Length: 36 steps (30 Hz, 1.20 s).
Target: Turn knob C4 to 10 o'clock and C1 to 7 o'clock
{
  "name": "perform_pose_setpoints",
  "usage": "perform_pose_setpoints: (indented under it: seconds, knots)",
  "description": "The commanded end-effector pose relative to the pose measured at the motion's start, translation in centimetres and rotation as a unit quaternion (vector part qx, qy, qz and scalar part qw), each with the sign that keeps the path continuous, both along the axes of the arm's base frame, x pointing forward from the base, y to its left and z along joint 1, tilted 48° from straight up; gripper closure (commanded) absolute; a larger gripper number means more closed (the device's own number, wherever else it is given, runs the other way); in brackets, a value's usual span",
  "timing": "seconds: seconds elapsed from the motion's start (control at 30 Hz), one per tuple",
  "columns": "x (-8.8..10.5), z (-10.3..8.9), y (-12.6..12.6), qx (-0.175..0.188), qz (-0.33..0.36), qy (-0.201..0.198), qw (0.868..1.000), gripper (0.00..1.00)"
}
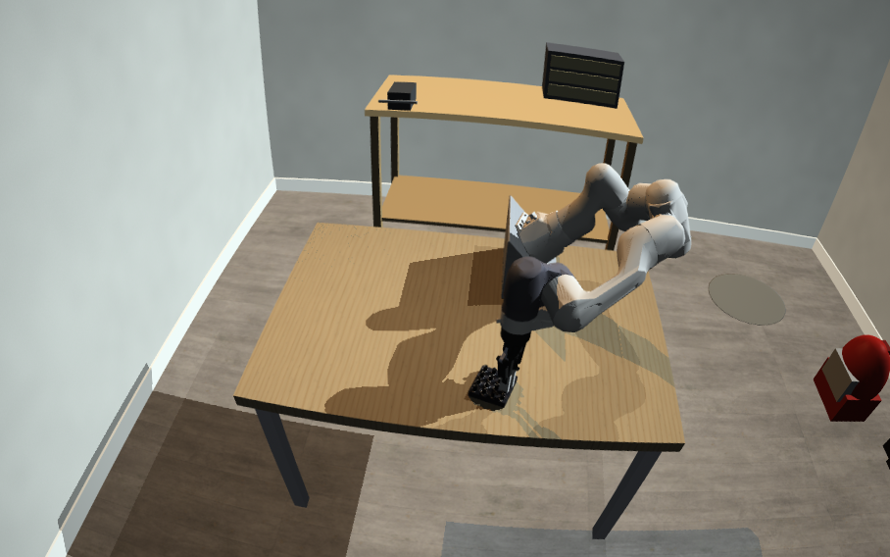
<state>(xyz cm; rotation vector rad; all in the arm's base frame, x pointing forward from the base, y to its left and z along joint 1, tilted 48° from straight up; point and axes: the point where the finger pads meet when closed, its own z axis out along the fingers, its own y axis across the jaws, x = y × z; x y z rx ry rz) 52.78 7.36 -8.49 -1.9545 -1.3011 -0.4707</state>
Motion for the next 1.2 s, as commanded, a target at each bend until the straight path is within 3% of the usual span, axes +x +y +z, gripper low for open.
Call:
perform_pose_setpoints:
  seconds: [0.0, 1.17]
  knots:
    - [-0.10, -0.32, 0.28, 0.000, 0.001, -0.001, 1.000, 0.88]
    - [-0.17, -0.89, 0.90, 0.000, 0.001, -0.001, 1.000, 0.88]
